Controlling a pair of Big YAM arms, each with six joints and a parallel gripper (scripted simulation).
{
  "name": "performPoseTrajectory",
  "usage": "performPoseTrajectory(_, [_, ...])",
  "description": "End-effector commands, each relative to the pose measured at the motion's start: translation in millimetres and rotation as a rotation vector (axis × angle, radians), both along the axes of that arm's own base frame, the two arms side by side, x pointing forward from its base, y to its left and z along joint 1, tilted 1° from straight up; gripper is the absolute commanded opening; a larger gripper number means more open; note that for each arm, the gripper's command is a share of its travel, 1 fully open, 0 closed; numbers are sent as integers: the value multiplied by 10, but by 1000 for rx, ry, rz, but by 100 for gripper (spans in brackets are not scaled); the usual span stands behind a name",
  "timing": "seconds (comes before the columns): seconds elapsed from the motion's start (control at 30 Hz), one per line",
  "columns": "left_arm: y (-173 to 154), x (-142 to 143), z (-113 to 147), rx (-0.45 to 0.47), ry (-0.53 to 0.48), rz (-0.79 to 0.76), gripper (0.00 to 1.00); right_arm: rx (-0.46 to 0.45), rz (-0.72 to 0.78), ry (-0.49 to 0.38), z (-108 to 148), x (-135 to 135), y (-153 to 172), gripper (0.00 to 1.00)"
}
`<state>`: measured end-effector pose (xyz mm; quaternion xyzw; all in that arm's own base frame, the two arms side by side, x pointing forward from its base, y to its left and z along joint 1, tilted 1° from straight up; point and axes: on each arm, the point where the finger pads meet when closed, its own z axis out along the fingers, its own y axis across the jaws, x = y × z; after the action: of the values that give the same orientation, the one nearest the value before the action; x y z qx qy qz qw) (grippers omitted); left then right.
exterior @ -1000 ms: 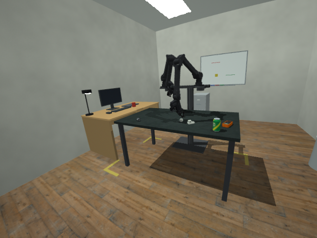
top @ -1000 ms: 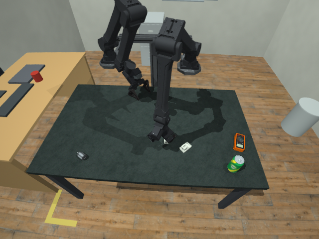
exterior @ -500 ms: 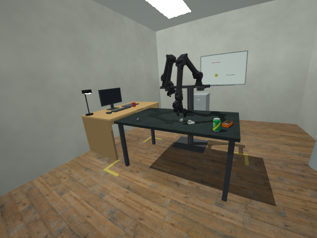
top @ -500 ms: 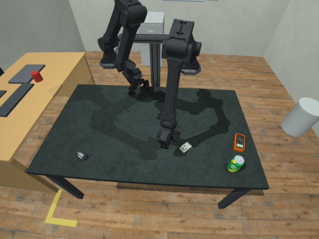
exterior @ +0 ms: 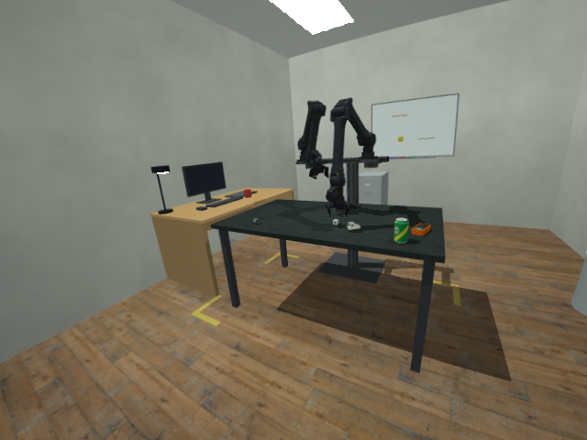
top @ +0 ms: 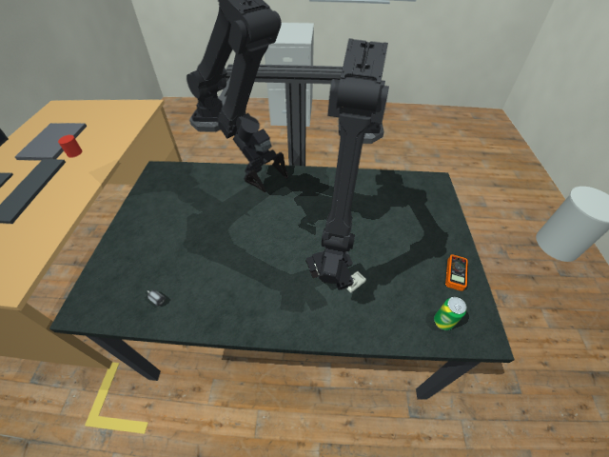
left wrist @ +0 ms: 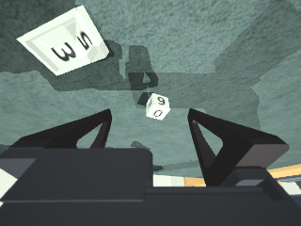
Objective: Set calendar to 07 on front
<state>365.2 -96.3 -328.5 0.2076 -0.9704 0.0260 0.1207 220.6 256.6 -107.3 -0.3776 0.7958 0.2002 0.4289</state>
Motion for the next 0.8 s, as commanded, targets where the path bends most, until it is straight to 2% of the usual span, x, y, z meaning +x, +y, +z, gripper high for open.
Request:
performPoseTrajectory(0.0, [62, 43, -24, 32, -6, 250, 100, 10, 3, -12, 68, -16, -16, 100])
performPoseTrajectory(0.1, [91, 72, -23, 25, -6, 366, 100, 10, 3, -12, 68, -16, -16, 100])
performPoseTrajectory(0.27, [67, 78, -21, 15, -9, 409, 100, 10, 3, -12, 68, -16, -16, 100])
performPoseTrajectory(0.77, [74, 77, -20, 5, -14, 382, 100, 10, 3, -12, 68, -16, -16, 100])
